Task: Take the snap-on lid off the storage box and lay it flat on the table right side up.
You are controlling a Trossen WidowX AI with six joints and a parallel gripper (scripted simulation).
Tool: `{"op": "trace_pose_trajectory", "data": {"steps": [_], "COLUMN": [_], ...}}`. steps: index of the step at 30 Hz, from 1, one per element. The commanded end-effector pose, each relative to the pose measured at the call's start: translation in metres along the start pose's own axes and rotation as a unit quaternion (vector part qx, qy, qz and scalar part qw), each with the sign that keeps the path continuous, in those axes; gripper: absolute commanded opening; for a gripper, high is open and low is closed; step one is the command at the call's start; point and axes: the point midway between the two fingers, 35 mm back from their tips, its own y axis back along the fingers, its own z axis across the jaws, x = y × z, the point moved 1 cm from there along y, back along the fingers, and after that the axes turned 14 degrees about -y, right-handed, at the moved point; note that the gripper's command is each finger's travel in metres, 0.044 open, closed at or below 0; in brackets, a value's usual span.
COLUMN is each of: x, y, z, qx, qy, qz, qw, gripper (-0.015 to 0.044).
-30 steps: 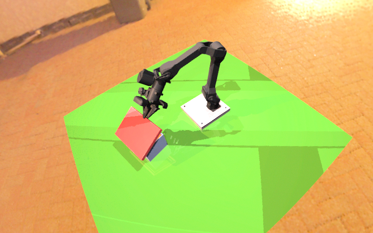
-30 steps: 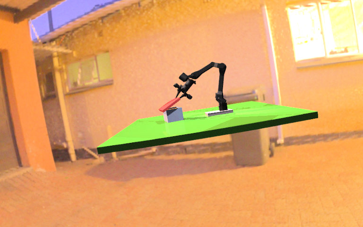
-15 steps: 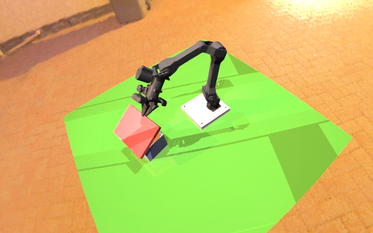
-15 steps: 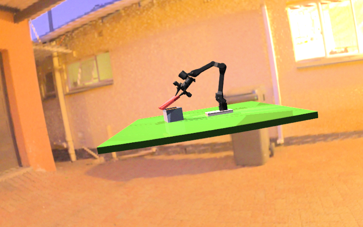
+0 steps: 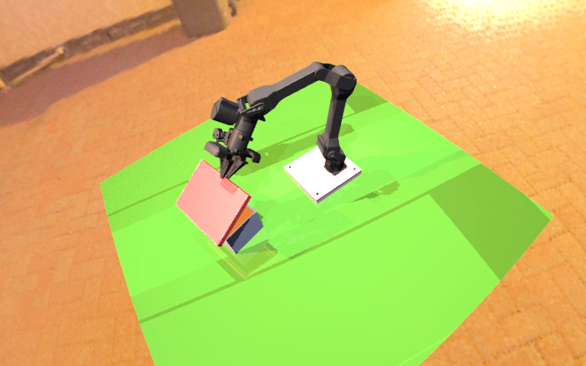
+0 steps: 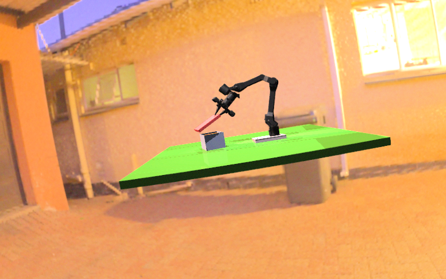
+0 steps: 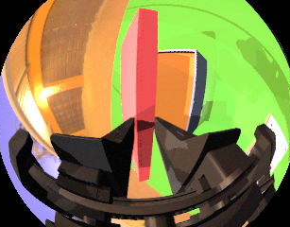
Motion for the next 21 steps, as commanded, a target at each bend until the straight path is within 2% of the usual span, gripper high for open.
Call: {"op": "trace_pose_trajectory", "data": {"steps": [1, 21], "x": [0.001, 0.007], "y": [0.006, 0.019], "z": [0.009, 0.022], "qx": [-0.009, -0.008], "qy": [0.001, 0.001], "qz": [-0.002, -0.002], "qw": [1.000, 1.000], "gripper": [0.0000, 0.0000]}}
